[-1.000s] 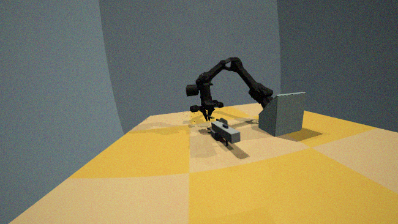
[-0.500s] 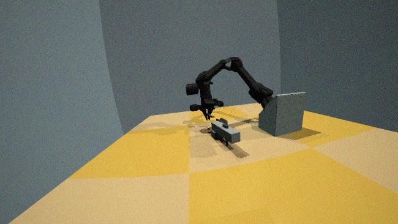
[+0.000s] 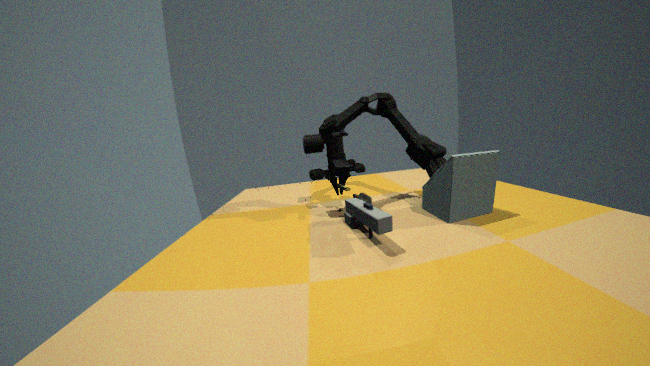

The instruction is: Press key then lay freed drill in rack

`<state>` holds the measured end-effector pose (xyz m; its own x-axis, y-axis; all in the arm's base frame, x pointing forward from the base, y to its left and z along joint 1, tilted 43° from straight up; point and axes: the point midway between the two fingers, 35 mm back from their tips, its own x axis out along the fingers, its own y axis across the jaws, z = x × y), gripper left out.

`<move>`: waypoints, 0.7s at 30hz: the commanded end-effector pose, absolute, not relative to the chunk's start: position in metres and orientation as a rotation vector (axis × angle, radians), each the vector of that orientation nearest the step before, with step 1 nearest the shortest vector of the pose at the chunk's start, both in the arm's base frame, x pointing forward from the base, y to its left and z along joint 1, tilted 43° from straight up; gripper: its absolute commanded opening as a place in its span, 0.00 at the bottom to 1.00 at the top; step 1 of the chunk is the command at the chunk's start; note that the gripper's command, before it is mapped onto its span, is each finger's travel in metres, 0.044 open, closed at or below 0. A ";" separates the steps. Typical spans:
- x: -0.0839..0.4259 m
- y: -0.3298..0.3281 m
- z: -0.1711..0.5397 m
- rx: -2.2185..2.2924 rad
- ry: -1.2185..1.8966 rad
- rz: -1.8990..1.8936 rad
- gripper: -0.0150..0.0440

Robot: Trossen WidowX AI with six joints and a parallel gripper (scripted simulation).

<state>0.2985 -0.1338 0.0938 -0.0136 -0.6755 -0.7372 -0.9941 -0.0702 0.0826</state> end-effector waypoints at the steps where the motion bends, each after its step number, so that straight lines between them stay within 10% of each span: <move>1: 0.300 -0.132 0.096 -1.792 1.731 0.866 0.25; 21: 0.270 -0.138 0.103 -1.792 1.733 0.868 0.25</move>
